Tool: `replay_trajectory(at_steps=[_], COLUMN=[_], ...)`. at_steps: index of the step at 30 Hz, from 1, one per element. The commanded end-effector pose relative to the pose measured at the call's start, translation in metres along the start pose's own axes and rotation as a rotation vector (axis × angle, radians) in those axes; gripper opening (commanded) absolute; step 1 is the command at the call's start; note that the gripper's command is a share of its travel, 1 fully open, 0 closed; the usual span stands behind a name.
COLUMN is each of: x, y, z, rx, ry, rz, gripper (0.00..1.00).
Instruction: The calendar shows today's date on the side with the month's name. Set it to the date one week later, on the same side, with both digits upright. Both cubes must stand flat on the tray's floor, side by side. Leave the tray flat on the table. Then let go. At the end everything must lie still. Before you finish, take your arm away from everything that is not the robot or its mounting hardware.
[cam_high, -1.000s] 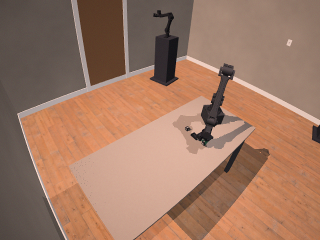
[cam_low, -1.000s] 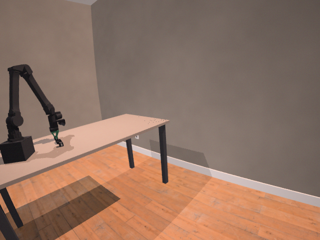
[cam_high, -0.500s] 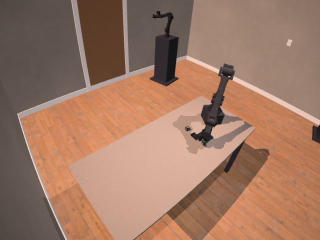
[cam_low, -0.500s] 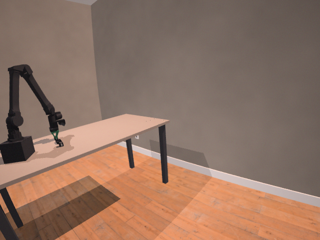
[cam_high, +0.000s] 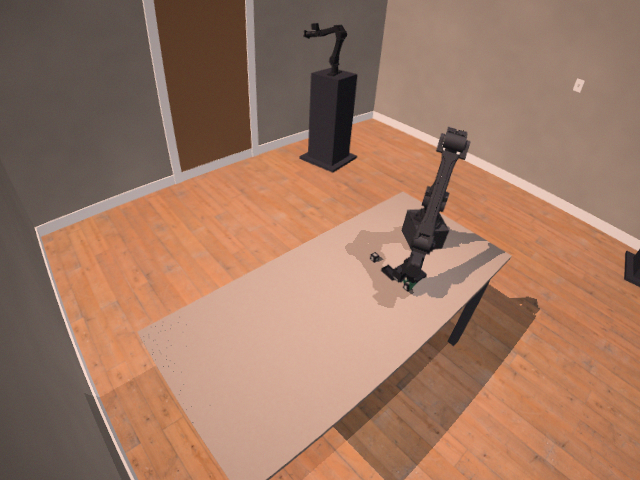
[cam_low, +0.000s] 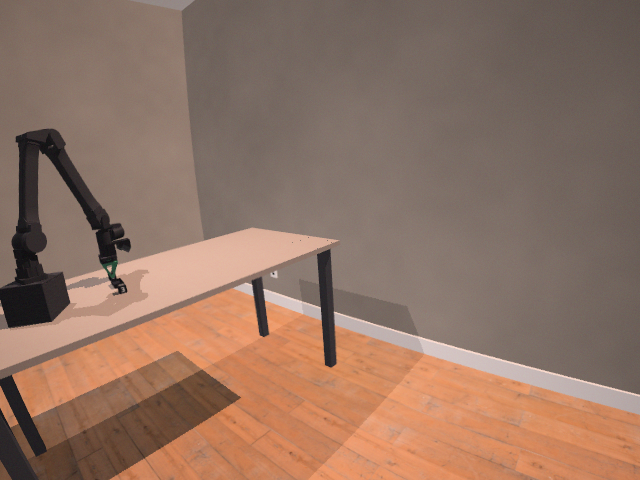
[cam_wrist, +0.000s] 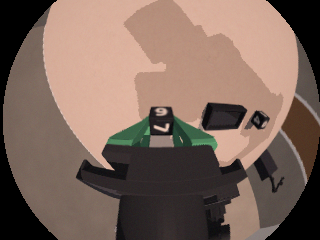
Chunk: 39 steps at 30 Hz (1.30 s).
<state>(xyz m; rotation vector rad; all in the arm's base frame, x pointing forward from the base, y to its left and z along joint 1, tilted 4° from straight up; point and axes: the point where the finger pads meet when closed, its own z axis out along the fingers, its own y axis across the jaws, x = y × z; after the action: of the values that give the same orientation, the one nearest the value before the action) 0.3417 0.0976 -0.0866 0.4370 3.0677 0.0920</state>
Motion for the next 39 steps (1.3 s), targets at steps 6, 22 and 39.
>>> replay_trajectory(at_steps=[6,22,39], x=[-0.0155,-0.0155,-0.0155], y=[0.0113,0.0113,0.0113], z=[-0.0035,-0.0035,-0.0035], rx=[-0.021,-0.021,-0.021], ry=[-0.033,-0.033,-0.033], rz=[0.005,0.005,0.004], gripper=[0.25,0.28,0.44])
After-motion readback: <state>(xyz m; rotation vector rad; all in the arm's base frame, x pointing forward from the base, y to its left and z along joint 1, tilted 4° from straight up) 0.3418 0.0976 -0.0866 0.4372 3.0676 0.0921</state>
